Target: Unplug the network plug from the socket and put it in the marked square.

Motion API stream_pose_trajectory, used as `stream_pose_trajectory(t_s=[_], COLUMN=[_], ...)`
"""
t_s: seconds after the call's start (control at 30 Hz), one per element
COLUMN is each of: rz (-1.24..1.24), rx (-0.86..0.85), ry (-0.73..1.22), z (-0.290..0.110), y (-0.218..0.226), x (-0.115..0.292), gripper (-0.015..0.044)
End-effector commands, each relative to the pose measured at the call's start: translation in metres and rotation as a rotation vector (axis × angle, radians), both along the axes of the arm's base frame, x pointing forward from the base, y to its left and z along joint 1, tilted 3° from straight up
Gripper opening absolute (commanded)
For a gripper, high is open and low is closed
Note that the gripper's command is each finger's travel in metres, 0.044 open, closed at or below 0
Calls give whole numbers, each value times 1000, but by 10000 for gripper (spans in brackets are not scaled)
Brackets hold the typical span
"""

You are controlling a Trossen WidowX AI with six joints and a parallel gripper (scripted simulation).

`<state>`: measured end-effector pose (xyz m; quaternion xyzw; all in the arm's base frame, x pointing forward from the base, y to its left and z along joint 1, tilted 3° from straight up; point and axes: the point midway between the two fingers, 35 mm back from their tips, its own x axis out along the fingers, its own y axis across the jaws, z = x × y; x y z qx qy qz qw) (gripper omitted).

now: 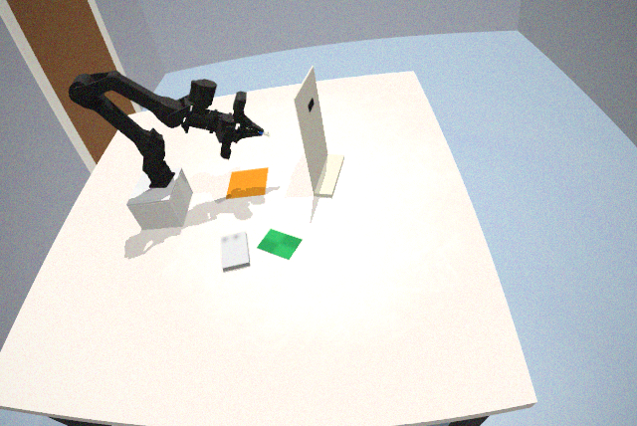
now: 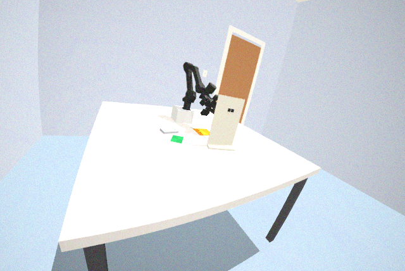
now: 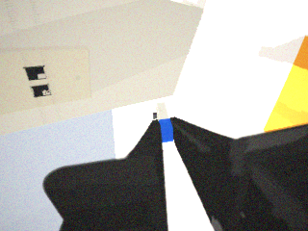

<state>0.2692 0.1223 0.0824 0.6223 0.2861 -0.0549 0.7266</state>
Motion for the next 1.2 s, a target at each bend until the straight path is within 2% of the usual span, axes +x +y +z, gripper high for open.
stream_pose_trajectory(t_s=[0.0, 0.47, 1.17], rz=[30, 99, 100], rx=[-29, -78, -78], ry=[98, 436, 440], z=[-19, -73, -84], y=[-6, -23, -21], x=[-13, -67, -65], gripper=[0, 0, 0])
